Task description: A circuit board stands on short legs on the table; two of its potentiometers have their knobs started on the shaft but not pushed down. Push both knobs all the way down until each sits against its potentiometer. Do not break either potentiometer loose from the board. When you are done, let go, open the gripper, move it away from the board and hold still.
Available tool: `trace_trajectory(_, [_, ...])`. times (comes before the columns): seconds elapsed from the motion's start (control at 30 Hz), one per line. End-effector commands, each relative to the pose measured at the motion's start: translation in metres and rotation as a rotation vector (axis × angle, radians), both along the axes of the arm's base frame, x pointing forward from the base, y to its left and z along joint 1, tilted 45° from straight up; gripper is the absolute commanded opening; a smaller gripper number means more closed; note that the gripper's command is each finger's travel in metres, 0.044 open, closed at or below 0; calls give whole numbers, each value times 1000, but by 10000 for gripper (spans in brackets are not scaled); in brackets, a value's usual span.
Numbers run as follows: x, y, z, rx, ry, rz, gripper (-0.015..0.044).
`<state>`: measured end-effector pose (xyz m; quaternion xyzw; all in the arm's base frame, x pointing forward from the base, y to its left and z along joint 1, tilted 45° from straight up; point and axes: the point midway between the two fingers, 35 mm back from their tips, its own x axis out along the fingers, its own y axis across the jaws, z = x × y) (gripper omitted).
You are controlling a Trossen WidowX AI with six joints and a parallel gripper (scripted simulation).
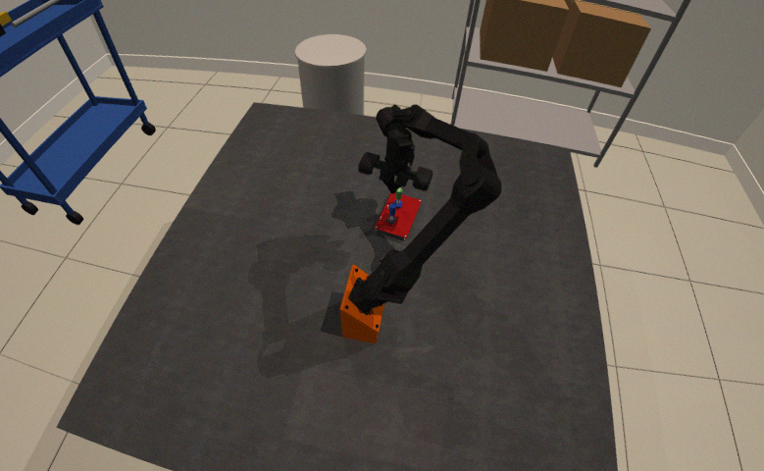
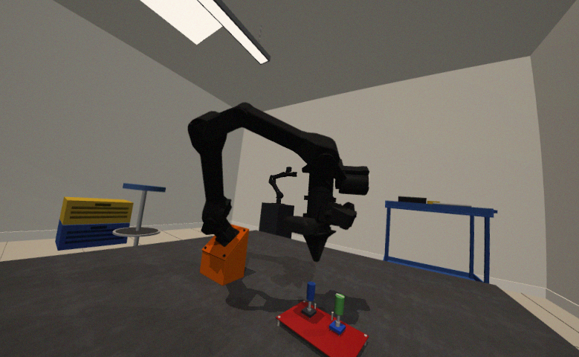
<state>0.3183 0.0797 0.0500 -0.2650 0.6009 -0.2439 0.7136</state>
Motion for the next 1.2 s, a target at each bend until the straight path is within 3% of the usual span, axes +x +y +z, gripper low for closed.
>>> trace_trajectory(0.0, [-4,-6,-2,-23,28,3,0])
trace_trajectory(1.17, [2,-34,-31,-25,28,3,0])
